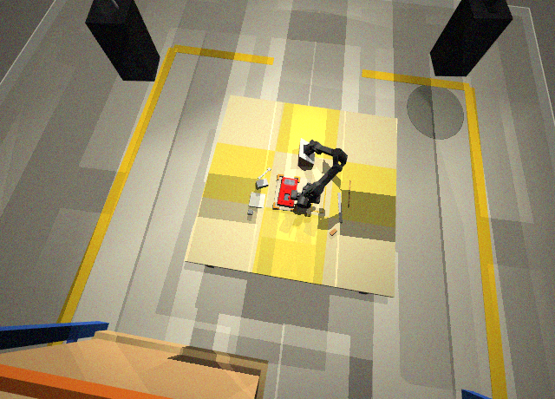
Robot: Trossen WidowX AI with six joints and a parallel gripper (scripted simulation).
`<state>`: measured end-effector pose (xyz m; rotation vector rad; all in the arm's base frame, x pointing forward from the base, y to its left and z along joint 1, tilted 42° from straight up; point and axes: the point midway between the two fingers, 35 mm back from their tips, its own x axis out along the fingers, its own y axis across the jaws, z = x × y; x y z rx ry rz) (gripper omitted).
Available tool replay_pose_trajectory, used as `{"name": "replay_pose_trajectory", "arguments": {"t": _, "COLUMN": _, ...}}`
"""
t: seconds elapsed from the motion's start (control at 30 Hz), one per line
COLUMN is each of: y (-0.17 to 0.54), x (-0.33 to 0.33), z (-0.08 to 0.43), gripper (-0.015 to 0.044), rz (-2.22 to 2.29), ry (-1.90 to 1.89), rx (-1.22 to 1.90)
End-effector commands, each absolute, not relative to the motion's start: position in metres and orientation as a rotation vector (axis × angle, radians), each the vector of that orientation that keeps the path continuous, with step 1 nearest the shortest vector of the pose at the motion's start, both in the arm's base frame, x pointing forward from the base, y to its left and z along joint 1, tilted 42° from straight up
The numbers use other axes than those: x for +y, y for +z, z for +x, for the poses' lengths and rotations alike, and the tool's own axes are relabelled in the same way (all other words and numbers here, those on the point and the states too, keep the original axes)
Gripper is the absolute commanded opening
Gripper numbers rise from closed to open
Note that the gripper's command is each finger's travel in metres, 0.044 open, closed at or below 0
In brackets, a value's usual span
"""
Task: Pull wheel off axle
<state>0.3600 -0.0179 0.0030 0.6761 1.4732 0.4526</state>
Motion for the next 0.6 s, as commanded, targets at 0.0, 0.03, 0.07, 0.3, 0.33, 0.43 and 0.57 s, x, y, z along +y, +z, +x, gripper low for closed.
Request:
{"name": "replay_pose_trajectory", "arguments": {"t": 0.0, "y": 0.0082, "x": -0.0236, "z": 0.3601, "gripper": 0.0, "rz": 0.675, "ry": 0.447, "rx": 1.463}}
{"name": "replay_pose_trajectory", "arguments": {"t": 0.03, "y": 0.0085, "x": -0.0238, "z": 0.3601, "gripper": 0.0, "rz": 0.675, "ry": 0.447, "rx": 1.463}}
{"name": "replay_pose_trajectory", "arguments": {"t": 0.07, "y": 0.0087, "x": -0.024, "z": 0.36, "gripper": 0.0, "rz": 0.675, "ry": 0.447, "rx": 1.463}}
{"name": "replay_pose_trajectory", "arguments": {"t": 0.3, "y": 0.0104, "x": -0.0255, "z": 0.3598, "gripper": 0.0, "rz": 0.676, "ry": 0.447, "rx": 1.463}}
{"name": "replay_pose_trajectory", "arguments": {"t": 0.33, "y": 0.0107, "x": -0.0258, "z": 0.3598, "gripper": 0.0, "rz": 0.676, "ry": 0.447, "rx": 1.463}}
{"name": "replay_pose_trajectory", "arguments": {"t": 0.43, "y": 0.0114, "x": -0.0264, "z": 0.3597, "gripper": 0.0, "rz": 0.676, "ry": 0.447, "rx": 1.463}}
{"name": "replay_pose_trajectory", "arguments": {"t": 0.57, "y": 0.0124, "x": -0.0273, "z": 0.3596, "gripper": 0.0, "rz": 0.676, "ry": 0.447, "rx": 1.463}}
